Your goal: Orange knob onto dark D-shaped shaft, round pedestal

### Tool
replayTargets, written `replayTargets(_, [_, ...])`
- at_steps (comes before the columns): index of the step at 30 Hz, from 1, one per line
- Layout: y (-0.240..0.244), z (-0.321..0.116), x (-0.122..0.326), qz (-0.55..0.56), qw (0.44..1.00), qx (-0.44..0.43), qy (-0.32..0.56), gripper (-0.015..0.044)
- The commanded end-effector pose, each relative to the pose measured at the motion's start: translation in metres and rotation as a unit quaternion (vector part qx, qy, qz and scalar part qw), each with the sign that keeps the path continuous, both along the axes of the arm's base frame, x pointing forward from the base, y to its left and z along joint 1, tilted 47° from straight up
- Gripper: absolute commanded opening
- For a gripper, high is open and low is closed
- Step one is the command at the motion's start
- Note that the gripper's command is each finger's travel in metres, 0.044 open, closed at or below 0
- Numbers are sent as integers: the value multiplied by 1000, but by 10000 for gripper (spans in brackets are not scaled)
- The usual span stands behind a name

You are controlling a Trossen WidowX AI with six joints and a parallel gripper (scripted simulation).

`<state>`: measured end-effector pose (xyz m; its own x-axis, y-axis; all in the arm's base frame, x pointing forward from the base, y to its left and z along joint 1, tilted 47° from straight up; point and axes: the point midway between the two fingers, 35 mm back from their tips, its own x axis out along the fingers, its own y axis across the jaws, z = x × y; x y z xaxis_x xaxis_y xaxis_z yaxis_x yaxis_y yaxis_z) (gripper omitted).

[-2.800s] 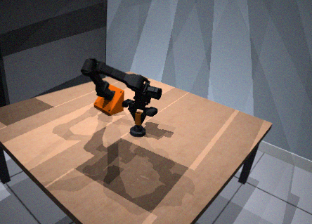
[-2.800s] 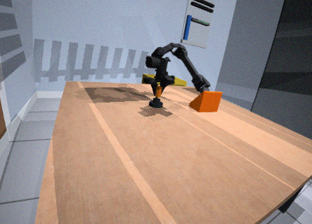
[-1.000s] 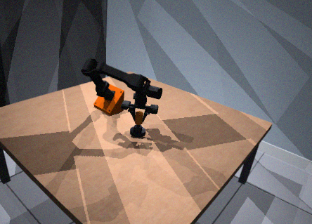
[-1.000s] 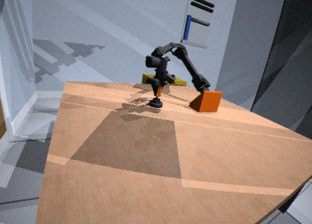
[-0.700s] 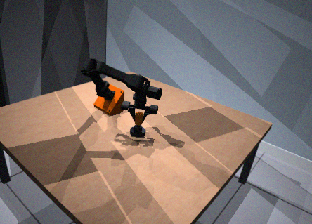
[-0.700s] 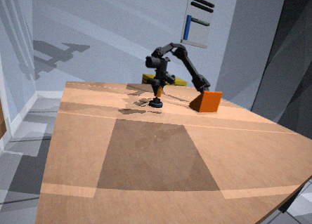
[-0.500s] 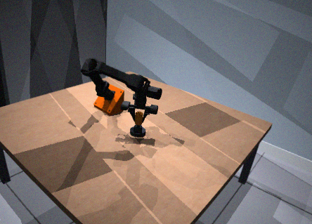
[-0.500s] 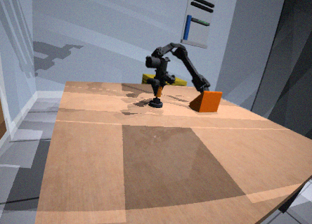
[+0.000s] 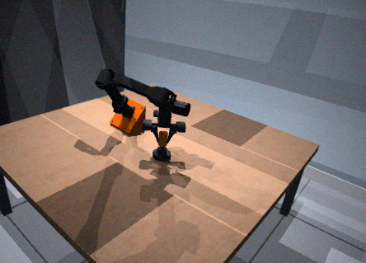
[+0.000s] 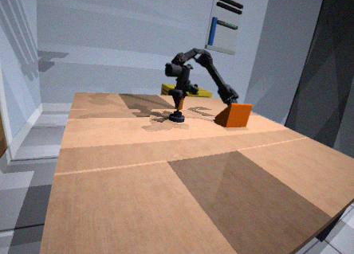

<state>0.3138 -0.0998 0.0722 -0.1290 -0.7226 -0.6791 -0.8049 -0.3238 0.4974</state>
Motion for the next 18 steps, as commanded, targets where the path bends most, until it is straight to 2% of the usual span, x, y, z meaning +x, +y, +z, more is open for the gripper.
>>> replayTargets(1, [2,0,1,16,1000,2,13,0])
replayTargets(18, [-2,-2,-1,16,1000,2,13,0])
